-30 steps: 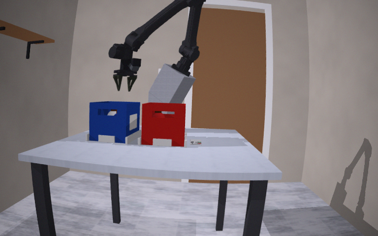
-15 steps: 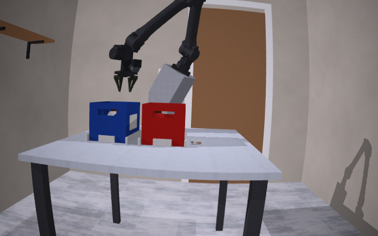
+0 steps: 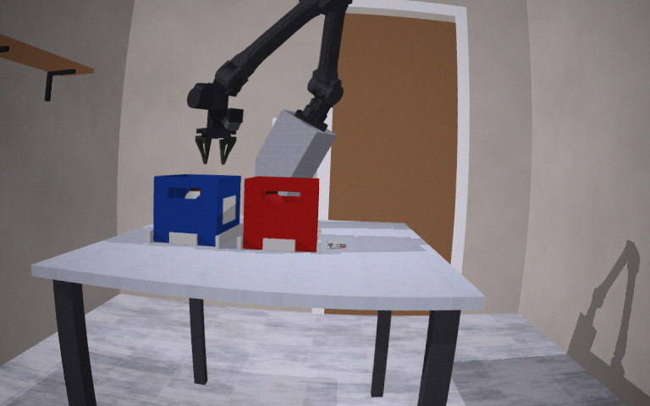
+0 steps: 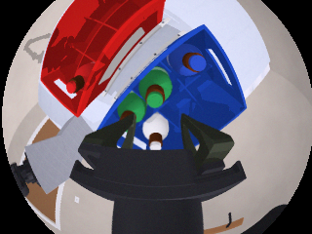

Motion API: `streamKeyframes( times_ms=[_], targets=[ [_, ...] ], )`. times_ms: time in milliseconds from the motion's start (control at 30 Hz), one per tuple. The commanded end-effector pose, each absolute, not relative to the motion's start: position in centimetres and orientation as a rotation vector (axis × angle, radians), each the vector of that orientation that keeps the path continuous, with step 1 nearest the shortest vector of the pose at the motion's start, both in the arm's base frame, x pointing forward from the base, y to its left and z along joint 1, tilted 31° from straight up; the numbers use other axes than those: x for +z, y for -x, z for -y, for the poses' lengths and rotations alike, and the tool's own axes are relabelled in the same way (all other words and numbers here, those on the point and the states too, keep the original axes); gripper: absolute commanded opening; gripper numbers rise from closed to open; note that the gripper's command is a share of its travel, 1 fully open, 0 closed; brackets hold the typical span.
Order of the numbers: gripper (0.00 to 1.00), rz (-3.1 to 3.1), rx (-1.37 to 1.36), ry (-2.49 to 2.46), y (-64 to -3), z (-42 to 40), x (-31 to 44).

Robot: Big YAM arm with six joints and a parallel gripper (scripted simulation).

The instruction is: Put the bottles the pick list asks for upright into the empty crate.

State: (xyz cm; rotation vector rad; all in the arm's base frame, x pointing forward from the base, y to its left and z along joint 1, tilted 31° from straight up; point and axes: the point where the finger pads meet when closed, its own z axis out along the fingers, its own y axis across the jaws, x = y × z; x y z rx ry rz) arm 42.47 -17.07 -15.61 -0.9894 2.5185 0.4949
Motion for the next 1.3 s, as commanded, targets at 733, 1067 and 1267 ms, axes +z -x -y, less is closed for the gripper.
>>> streamKeyframes(
  times_ms=[733,1067,1267],
  targets=[
    [0.61,-2.511,0.488,0.997,-44.5,15.4,-18.7],
    [0.61,-2.511,0.488,0.997,-44.8,14.7,-19.9],
    [0.61,-2.511,0.489,0.997,-44.8,14.5,-20.4]
  ],
)
